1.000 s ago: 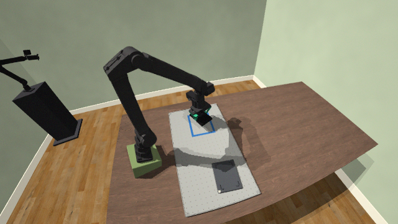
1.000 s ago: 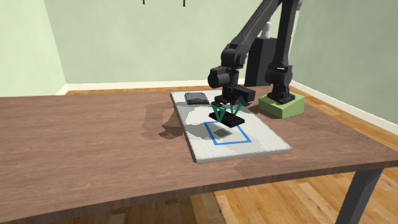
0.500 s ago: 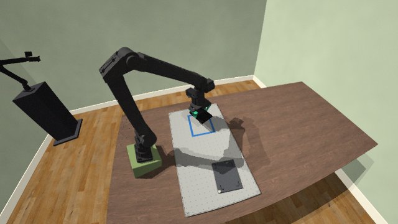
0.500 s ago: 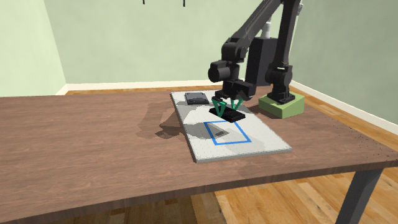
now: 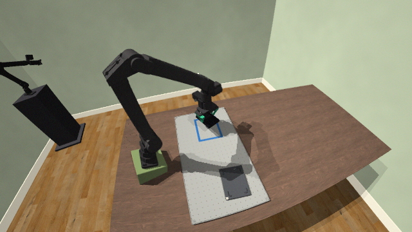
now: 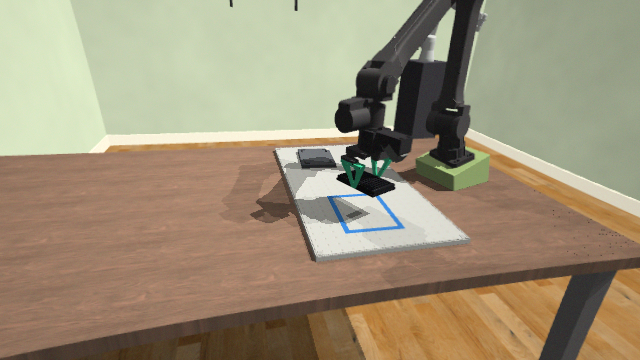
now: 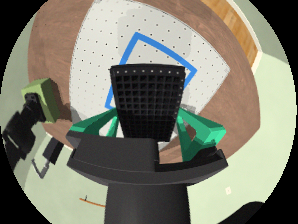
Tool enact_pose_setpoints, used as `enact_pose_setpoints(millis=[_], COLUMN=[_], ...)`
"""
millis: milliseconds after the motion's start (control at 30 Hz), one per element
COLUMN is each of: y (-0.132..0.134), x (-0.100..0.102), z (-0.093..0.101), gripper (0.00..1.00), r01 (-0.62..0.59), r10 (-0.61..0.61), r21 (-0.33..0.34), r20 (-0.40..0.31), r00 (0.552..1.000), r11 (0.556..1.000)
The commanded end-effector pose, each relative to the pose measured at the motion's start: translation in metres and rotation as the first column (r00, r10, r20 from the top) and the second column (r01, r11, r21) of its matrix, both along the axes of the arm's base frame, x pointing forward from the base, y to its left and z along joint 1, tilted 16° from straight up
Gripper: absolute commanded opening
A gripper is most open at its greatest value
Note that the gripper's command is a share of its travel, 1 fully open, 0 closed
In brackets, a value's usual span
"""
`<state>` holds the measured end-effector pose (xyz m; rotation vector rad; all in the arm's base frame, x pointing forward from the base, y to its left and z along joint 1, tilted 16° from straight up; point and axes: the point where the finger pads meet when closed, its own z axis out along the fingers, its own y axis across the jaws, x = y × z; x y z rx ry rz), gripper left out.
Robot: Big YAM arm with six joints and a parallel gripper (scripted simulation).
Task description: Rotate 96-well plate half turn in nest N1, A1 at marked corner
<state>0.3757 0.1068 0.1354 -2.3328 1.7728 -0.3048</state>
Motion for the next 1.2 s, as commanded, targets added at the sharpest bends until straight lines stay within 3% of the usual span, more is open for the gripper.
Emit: enact_pose_setpoints(millis=[0, 167, 200, 400, 433, 633, 700, 733, 867, 933, 1167], y=[0.004, 0.004, -0.007, -0.025, -0.030, -0.049, -0.049, -0.053, -0.066, -0.073, -0.096], x=[0.008, 0.008, -0.003, 0.001, -0.004, -0.002, -0.002, -0.006, -0.003, -0.008, -0.012], z=[0.015, 0.015, 0.010, 0.016, 0.010, 0.013, 0.013, 0.007, 0.015, 0.010, 0.007], gripper=[0.00, 0.00, 0.00, 0.00, 0.00, 0.00, 0.00, 0.00, 0.00, 0.00, 0.00], r01=[0.001, 0.001, 0.055, 0.242, 0.274, 0.450, 0.450, 0.481, 0.583, 0.635, 0.786], r10=[-0.002, -0.002, -0.055, -0.244, -0.275, -0.451, -0.451, -0.479, -0.584, -0.633, -0.781], r21=[0.011, 0.011, 0.019, 0.084, 0.086, 0.142, 0.142, 0.139, 0.184, 0.189, 0.226], r20=[0.030, 0.030, 0.008, 0.008, -0.008, -0.028, -0.028, -0.045, -0.053, -0.075, -0.130], r00=[1.000, 1.000, 0.998, 0.970, 0.962, 0.892, 0.892, 0.877, 0.810, 0.770, 0.610], r11=[1.000, 1.000, 0.998, 0.967, 0.958, 0.882, 0.882, 0.866, 0.791, 0.749, 0.576])
